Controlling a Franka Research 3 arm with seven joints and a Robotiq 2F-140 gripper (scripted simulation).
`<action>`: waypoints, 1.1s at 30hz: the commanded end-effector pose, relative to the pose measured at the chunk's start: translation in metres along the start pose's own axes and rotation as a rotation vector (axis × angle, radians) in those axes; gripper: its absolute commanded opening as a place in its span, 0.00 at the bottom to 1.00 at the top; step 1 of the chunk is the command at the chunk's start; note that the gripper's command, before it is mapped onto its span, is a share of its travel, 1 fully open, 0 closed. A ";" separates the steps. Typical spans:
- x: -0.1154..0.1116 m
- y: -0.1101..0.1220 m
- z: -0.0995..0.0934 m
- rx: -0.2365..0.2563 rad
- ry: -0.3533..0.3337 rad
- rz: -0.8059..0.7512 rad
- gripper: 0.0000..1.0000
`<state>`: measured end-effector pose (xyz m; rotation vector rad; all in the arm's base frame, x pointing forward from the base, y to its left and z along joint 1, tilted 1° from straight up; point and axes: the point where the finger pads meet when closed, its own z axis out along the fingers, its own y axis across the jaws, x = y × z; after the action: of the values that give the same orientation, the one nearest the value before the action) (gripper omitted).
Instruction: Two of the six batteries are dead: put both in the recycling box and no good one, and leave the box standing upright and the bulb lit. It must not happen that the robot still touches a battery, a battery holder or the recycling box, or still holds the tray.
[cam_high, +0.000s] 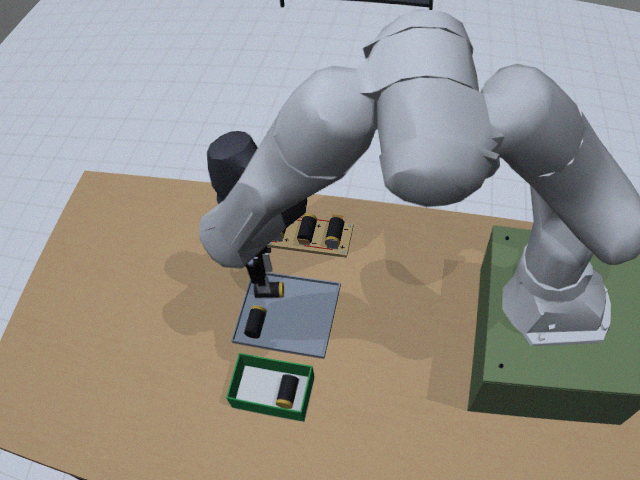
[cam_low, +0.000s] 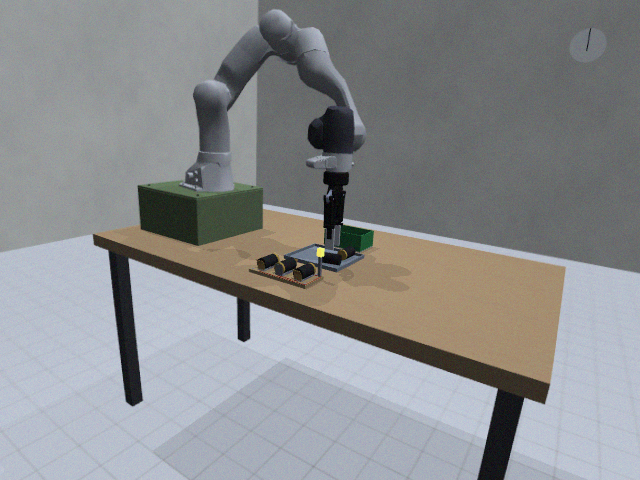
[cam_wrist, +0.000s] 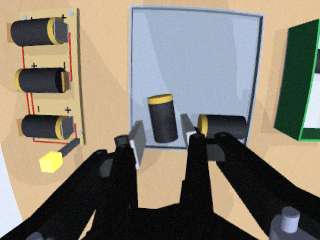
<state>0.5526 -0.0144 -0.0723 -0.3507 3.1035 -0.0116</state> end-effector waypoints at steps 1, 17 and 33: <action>0.000 0.000 0.000 -0.001 0.001 -0.001 0.29; 0.002 0.000 0.000 -0.001 0.001 -0.001 0.29; 0.002 0.000 0.000 -0.001 0.001 -0.001 0.29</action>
<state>0.5505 -0.0148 -0.0728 -0.3488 3.1063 -0.0106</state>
